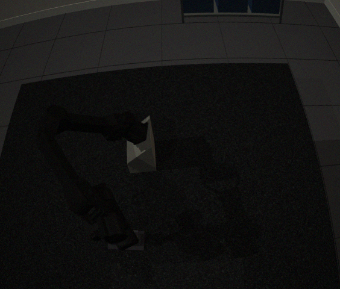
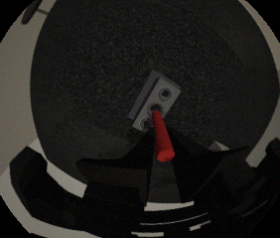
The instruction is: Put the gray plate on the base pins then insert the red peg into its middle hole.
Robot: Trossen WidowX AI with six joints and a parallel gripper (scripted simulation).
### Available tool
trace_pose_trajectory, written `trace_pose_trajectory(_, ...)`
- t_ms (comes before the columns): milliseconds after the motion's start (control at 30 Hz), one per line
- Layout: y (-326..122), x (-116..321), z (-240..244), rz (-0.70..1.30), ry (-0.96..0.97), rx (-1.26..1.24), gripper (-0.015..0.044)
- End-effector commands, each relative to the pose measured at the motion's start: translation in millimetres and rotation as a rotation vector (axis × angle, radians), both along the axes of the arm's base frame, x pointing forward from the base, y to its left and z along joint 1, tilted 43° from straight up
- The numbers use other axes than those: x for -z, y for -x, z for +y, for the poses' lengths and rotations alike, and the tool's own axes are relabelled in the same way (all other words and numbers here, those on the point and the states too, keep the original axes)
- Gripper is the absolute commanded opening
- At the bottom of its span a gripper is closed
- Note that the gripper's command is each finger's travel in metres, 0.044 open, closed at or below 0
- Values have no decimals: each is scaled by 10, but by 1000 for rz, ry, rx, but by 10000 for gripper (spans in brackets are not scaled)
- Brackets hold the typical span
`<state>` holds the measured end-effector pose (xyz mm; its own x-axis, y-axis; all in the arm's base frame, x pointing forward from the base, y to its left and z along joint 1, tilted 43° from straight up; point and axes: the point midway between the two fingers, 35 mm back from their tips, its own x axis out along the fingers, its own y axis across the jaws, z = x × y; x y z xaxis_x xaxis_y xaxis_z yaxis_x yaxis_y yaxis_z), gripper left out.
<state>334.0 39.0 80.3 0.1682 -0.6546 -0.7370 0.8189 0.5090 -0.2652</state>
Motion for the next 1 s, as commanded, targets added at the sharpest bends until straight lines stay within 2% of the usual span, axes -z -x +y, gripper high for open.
trace_pose_trajectory(0, -4, -12, -6, 1, 7, -6, 0)
trace_pose_trajectory(967, -41, 102, -135, 1, 8, -6, 0)
